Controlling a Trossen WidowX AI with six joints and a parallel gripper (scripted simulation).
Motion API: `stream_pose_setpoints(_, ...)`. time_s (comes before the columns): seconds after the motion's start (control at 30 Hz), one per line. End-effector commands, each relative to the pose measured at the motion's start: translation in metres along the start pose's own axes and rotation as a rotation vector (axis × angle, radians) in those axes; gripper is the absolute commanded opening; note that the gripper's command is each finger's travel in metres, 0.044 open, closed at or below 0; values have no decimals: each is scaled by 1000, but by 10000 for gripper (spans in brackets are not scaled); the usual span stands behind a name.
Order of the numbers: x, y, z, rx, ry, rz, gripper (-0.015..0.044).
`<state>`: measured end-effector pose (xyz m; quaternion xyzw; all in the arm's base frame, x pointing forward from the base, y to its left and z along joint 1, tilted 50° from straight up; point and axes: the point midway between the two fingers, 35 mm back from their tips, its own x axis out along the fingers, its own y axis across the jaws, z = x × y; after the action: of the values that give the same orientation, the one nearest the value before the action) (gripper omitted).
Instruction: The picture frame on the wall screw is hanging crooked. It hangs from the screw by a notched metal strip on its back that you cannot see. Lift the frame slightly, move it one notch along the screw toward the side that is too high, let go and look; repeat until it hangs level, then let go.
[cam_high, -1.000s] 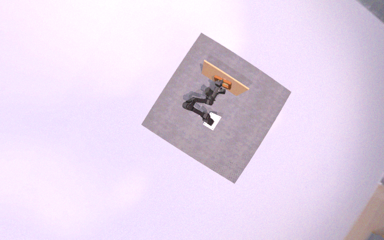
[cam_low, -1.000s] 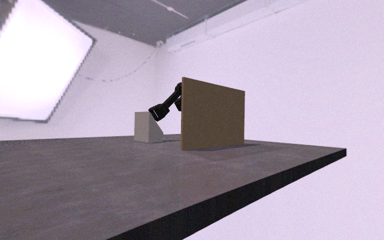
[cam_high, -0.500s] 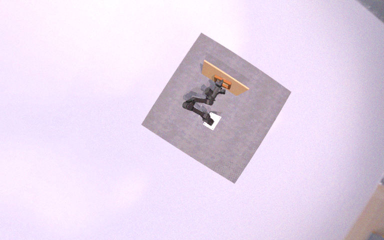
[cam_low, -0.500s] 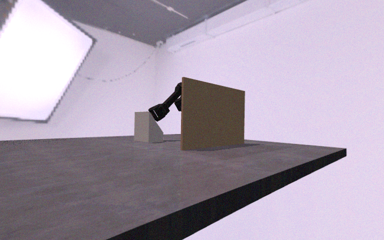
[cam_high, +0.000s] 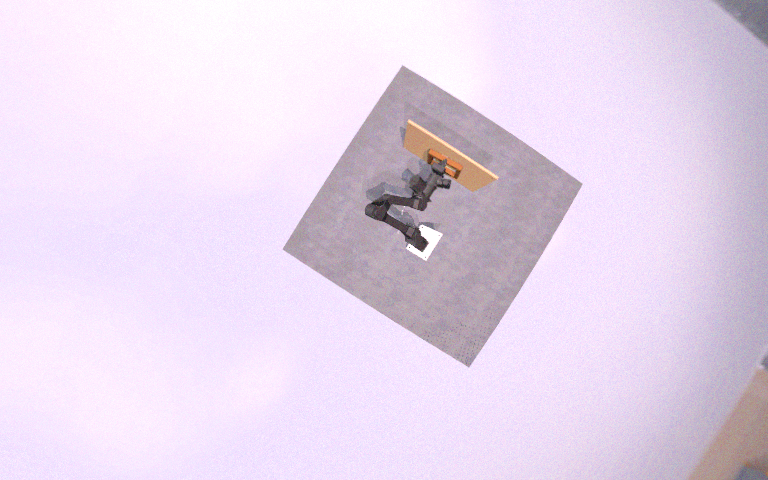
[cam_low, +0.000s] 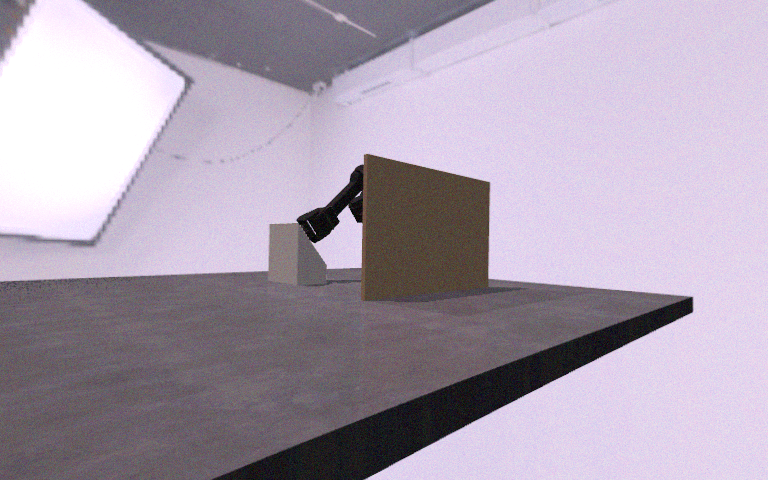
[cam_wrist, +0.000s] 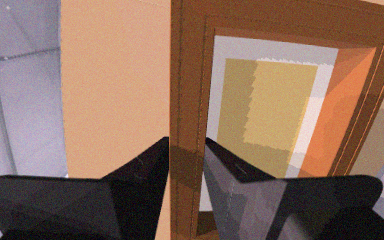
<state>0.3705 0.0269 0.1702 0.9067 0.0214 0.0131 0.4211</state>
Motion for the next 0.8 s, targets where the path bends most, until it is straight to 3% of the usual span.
stream_pose_setpoints(0.0,0,0,0,36,2,1,0)
stream_pose_setpoints(0.77,0,-1,0,144,2,1,0)
